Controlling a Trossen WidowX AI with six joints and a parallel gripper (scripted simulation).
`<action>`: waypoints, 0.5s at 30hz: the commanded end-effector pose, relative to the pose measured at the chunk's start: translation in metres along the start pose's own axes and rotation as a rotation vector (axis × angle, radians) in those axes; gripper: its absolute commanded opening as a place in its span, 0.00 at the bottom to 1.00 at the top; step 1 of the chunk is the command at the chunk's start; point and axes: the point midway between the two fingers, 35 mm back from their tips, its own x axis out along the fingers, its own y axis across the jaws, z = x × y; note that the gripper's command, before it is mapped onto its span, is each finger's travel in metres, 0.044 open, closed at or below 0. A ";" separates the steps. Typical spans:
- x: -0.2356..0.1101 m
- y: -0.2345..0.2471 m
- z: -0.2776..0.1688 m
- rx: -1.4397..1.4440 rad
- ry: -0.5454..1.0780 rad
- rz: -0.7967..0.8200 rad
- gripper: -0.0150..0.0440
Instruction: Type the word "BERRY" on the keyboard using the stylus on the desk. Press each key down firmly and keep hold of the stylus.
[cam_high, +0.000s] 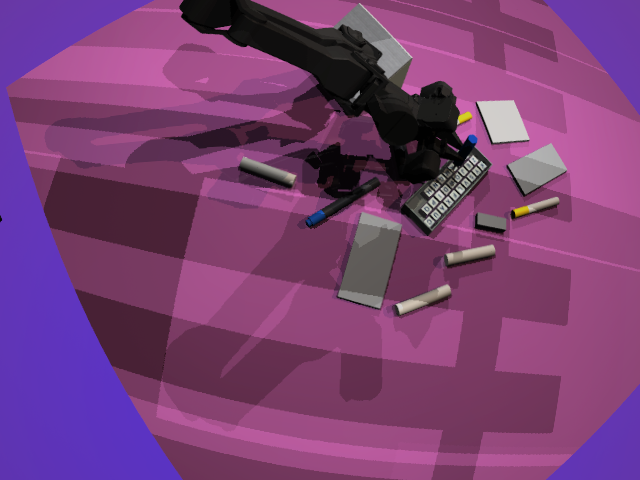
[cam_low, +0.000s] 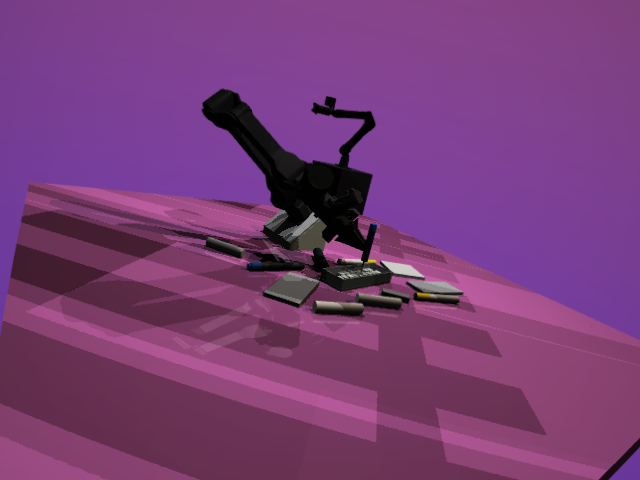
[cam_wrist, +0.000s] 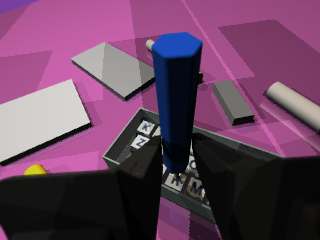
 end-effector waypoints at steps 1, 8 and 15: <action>0.001 0.002 -0.001 -0.006 0.001 0.008 0.39; 0.000 0.002 0.000 -0.006 0.001 0.008 0.39; -0.005 0.002 0.012 -0.005 0.001 0.009 0.39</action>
